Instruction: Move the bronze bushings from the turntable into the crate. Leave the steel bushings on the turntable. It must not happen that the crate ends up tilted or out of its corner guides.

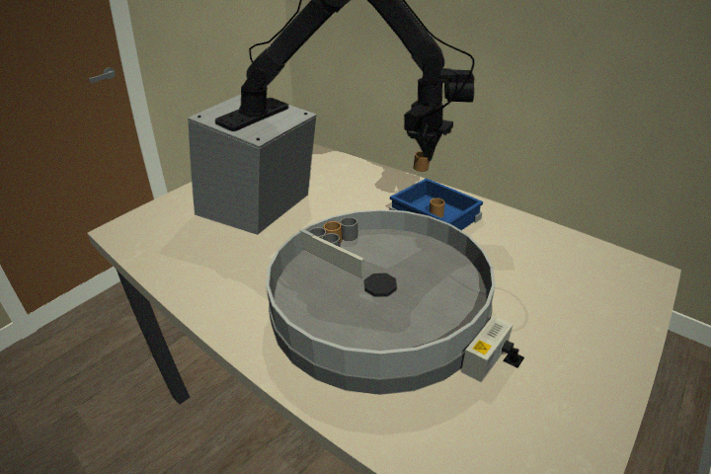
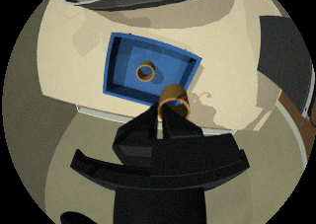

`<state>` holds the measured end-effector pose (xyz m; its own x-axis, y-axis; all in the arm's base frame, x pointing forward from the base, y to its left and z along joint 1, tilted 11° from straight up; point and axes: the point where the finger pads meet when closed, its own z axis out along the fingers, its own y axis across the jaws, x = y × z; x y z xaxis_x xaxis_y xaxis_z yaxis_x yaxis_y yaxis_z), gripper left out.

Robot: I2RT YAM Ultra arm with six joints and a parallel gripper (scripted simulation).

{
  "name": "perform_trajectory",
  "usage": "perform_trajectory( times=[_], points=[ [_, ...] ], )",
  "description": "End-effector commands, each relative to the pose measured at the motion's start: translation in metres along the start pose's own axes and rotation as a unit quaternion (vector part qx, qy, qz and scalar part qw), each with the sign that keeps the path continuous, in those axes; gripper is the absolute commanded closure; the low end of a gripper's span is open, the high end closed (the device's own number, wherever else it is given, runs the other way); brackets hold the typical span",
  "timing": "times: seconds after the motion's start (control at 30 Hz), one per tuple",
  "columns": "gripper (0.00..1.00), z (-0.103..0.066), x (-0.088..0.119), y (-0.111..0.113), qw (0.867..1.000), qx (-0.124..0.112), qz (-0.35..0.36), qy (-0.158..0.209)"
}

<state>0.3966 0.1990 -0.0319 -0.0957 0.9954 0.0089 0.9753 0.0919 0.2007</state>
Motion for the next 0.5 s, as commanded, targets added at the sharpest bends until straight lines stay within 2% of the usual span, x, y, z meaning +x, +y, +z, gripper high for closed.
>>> perform_trajectory(
  times=[0.0, 0.2, 0.47],
  points=[
    [1.00, -0.0195, 0.0114, 0.0094, 1.000, -0.012, 0.006, -0.003],
    [1.00, -0.0135, 0.0088, 0.0084, 1.000, -0.005, 0.010, -0.007],
    [1.00, -0.0193, 0.0093, 0.0116, 1.000, -0.012, 0.010, -0.004]
  ],
)
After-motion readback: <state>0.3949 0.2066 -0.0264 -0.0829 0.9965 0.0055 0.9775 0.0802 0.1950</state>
